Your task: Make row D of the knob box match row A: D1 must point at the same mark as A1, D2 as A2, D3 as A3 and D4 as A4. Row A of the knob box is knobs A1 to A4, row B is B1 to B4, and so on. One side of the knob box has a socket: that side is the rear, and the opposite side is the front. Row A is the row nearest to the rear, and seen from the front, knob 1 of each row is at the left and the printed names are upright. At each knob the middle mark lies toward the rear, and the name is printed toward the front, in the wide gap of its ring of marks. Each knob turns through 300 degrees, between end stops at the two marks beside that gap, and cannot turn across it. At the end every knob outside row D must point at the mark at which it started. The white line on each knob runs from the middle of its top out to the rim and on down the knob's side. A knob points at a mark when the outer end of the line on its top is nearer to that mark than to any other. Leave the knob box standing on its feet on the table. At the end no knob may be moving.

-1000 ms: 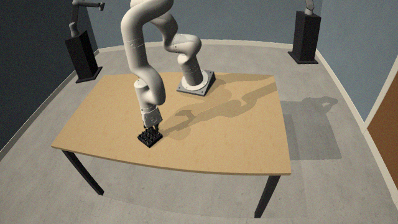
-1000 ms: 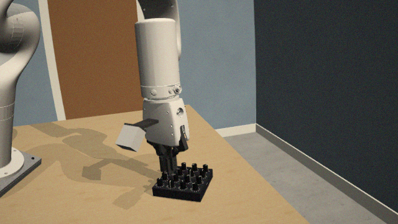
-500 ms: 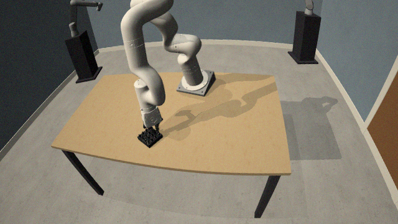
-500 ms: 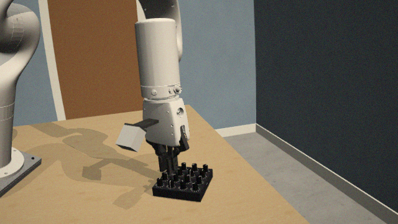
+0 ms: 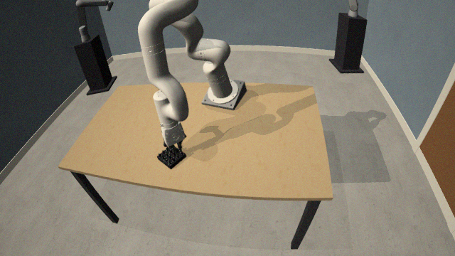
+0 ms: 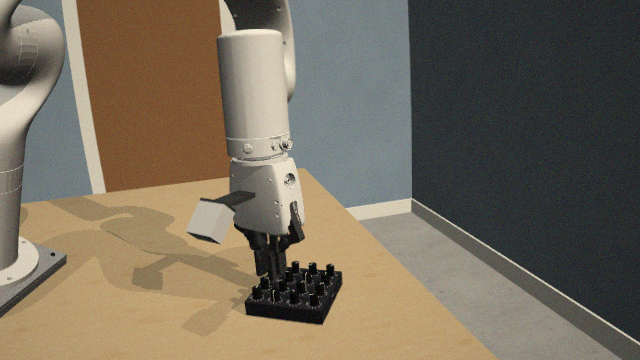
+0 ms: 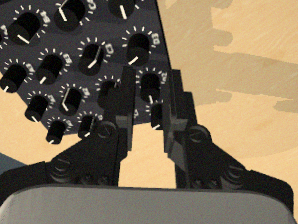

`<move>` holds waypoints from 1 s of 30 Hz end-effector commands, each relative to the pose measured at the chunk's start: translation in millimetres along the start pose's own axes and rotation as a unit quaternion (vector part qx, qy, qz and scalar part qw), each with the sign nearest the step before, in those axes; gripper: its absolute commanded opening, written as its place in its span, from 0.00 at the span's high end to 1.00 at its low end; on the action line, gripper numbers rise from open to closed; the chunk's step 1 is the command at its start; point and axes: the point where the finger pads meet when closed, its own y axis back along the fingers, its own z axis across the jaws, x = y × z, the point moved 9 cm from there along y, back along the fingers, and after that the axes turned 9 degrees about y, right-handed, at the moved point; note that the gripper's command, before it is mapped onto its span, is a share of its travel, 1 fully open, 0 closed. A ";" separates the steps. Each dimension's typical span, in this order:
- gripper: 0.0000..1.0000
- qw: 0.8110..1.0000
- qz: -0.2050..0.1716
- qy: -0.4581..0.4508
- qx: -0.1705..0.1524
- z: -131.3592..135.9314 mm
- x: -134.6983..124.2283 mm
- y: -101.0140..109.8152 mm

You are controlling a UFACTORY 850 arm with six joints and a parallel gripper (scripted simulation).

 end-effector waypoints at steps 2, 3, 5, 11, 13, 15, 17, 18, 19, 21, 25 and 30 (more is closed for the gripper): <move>0.81 1.000 -0.005 0.000 -0.001 -0.8 0.7 0.3; 0.81 1.000 -0.005 0.000 -0.001 -0.8 0.7 0.3; 0.81 1.000 -0.005 0.000 -0.001 -0.8 0.7 0.3; 0.81 1.000 -0.005 0.000 -0.001 -0.8 0.6 2.1; 0.81 1.000 -0.005 0.000 -0.001 -0.8 0.7 3.6; 0.81 1.000 -0.005 0.000 -0.001 -0.8 0.7 5.7; 0.81 1.000 -0.005 0.000 -0.001 -0.8 0.8 9.0; 0.81 1.000 -0.005 0.000 -0.001 -0.8 0.8 11.3; 0.81 1.000 -0.005 0.000 -0.001 -0.8 0.8 13.7; 0.81 1.000 -0.005 0.000 -0.001 -0.8 0.8 13.7; 0.81 1.000 -0.005 0.000 -0.001 -0.9 0.9 27.8; 0.81 1.000 -0.005 0.000 -0.001 -0.9 1.0 36.4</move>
